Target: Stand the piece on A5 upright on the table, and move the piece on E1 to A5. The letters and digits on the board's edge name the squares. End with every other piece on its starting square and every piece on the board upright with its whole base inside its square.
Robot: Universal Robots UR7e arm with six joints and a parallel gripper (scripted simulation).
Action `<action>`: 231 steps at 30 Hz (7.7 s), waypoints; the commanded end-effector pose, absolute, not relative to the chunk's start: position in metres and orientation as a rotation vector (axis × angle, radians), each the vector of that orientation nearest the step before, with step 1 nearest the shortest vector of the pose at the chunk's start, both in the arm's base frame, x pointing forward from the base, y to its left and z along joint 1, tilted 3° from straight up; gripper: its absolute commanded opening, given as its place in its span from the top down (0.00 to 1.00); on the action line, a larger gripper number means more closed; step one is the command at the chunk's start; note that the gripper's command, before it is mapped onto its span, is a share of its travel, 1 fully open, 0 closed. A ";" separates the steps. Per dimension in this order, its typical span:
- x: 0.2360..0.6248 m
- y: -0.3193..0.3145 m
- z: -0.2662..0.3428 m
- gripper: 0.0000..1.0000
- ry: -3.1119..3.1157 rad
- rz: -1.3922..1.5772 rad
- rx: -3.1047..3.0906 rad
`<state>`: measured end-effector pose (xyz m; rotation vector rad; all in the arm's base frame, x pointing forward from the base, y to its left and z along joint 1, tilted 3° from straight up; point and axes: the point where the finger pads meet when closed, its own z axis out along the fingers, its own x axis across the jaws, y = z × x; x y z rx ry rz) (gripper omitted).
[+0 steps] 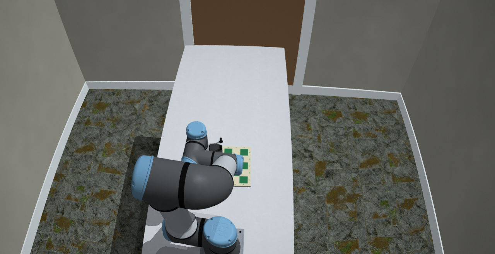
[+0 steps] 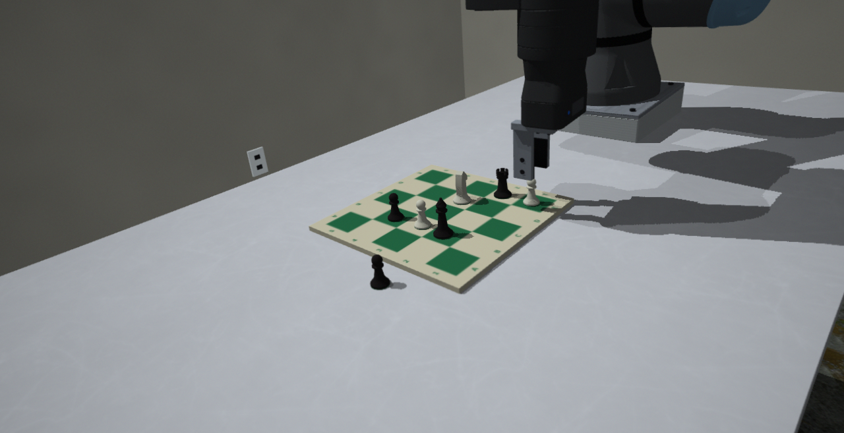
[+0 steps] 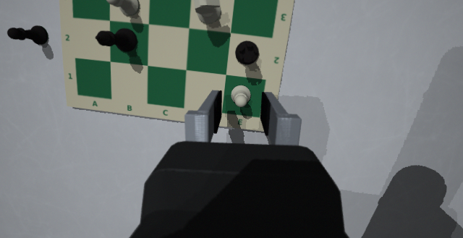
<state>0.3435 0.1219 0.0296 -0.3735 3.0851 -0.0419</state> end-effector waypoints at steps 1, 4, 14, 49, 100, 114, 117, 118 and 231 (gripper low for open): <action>0.344 0.122 0.026 0.32 3.084 -0.042 -0.373; 0.344 0.122 0.021 0.32 3.084 -0.042 -0.373; 0.345 0.121 0.005 0.32 3.084 -0.042 -0.373; 0.345 0.121 -0.003 0.32 3.084 -0.042 -0.373; 0.345 0.121 -0.001 1.00 3.084 -0.042 -0.373; 0.343 0.122 0.040 1.00 3.084 -0.042 -0.373; 0.343 0.123 0.057 1.00 3.084 -0.042 -0.373; 0.343 0.123 0.062 1.00 3.084 -0.042 -0.373; 0.515 -0.005 0.011 1.00 3.097 -0.039 -0.234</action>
